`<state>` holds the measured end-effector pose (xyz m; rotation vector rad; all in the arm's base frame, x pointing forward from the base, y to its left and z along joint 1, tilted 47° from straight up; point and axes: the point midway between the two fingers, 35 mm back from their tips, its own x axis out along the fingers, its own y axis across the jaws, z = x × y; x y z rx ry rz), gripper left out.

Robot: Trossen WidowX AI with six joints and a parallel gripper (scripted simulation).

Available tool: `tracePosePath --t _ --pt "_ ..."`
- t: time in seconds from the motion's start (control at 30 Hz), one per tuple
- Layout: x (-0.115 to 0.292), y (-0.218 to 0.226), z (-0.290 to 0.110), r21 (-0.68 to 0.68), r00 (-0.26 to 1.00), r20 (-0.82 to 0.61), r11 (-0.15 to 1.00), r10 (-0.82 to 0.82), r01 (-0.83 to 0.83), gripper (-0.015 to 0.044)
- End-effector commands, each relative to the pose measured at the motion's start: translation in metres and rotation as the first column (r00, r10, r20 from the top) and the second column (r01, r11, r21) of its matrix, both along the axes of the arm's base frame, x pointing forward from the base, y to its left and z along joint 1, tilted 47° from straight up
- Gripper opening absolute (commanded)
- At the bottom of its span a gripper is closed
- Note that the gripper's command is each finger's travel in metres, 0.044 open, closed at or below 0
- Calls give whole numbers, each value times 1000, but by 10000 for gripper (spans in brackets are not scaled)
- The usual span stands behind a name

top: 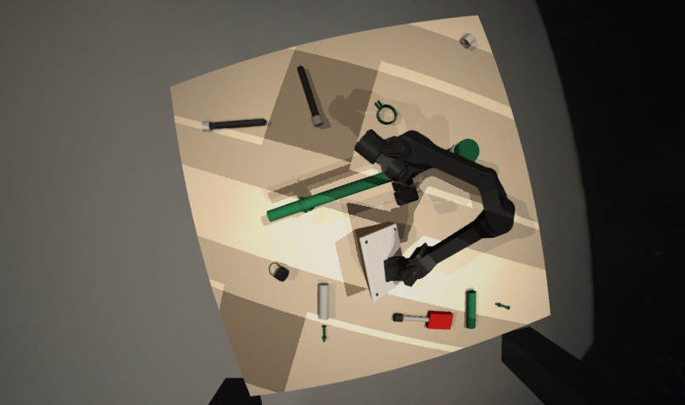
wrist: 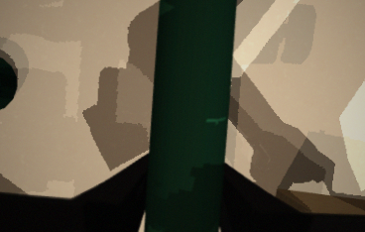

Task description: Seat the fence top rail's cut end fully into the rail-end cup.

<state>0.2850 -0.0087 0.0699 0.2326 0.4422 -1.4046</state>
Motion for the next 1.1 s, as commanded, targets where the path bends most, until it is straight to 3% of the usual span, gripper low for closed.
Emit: tracePosePath --t 0.0,0.47,1.0,1.07 --pt "1 -3 8 -11 1000 15 1000 8 -8 0" --pt "0 -1 1 0 1000 0 1000 -2 2 0" --pt "-3 17 -1 7 1000 -1 1000 0 0 420" --pt "-5 26 -1 8 1000 -2 1000 0 0 440"
